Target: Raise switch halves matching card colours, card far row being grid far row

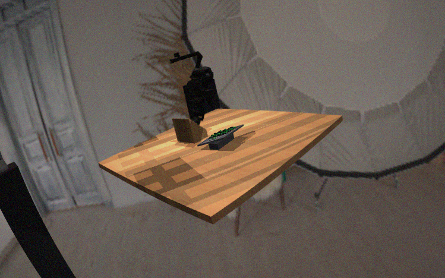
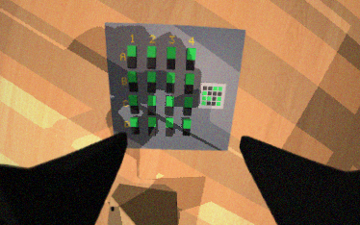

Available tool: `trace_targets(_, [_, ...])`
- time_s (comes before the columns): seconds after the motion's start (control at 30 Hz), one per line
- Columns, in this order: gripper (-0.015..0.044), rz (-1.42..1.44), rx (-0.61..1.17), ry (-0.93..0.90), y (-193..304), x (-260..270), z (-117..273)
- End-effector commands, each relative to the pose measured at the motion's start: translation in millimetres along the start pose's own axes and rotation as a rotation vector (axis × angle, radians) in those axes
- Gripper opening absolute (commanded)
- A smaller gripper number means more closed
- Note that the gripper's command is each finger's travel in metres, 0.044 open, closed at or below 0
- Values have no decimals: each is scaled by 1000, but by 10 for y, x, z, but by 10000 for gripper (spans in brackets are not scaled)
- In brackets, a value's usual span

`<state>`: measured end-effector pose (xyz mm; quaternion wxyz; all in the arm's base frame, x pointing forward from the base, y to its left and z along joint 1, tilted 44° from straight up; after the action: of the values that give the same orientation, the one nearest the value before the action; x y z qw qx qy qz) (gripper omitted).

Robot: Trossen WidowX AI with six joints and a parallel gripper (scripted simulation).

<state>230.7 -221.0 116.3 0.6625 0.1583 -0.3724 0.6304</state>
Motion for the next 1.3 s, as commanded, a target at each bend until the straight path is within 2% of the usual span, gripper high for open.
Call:
trace_targets(0.0, [374,0,1,1,-13,-9,-30])
trace_targets(0.2, [216,11,9,16,-297,-139,-930])
trace_targets(0.4, [59,11,11,16,-307,-141,-990])
trace_targets(0.47, [6,11,26,16,-321,-143,-1201])
trace_targets(0.53, [0,12,34,15,-325,-141,-1313])
trace_targets(1.27, [0,12,34,15,-324,-142,-1479])
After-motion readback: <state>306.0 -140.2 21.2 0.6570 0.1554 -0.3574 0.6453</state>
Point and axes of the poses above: the point midway between the two fingers, 35 mm back from their tips, its own z axis back along the fingers, its own x axis across the jaws, y = z × x, the point moved 5 cm from there along z, back along the fingers, and after that the axes turned 2 degrees about -z, right-handed, at the moved point
